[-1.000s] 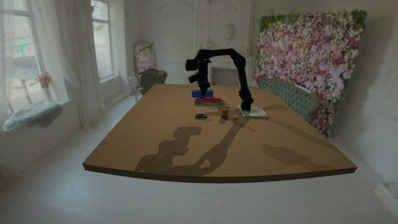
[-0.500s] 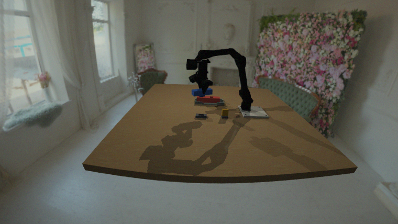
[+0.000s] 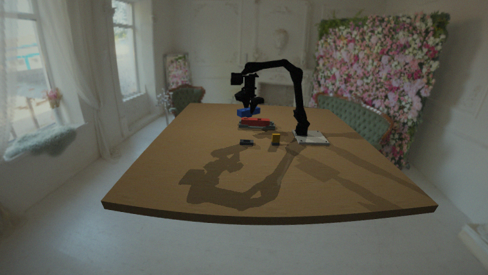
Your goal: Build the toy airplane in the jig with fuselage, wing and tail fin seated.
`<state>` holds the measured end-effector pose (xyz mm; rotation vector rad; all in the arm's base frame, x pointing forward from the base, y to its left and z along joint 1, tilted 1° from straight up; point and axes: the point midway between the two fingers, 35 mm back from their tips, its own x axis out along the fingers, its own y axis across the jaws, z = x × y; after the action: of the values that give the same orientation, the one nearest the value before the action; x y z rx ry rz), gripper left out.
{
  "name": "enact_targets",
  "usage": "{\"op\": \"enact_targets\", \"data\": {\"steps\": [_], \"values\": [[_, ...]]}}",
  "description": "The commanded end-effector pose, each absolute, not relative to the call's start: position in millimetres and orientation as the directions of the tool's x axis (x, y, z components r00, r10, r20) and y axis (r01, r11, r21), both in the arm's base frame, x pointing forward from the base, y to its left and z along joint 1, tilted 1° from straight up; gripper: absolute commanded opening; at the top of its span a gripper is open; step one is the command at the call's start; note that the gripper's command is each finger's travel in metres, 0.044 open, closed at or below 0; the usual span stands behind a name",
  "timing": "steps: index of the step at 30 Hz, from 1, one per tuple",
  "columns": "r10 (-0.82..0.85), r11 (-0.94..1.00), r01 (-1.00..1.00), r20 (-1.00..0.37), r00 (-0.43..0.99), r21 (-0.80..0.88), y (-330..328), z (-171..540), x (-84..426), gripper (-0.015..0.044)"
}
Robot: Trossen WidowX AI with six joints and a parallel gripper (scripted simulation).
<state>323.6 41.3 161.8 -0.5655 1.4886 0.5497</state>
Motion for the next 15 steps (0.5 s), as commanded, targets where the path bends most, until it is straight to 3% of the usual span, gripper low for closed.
{"op": "enact_targets", "data": {"steps": [1, 15], "values": [[-0.009, 0.707, -0.707, -1.0, 0.029, -0.027, 28, 164, 321, 0.0], [-0.018, 0.54, -0.841, -0.999, 0.027, -0.032, -15, 157, 310, 0.0]]}}
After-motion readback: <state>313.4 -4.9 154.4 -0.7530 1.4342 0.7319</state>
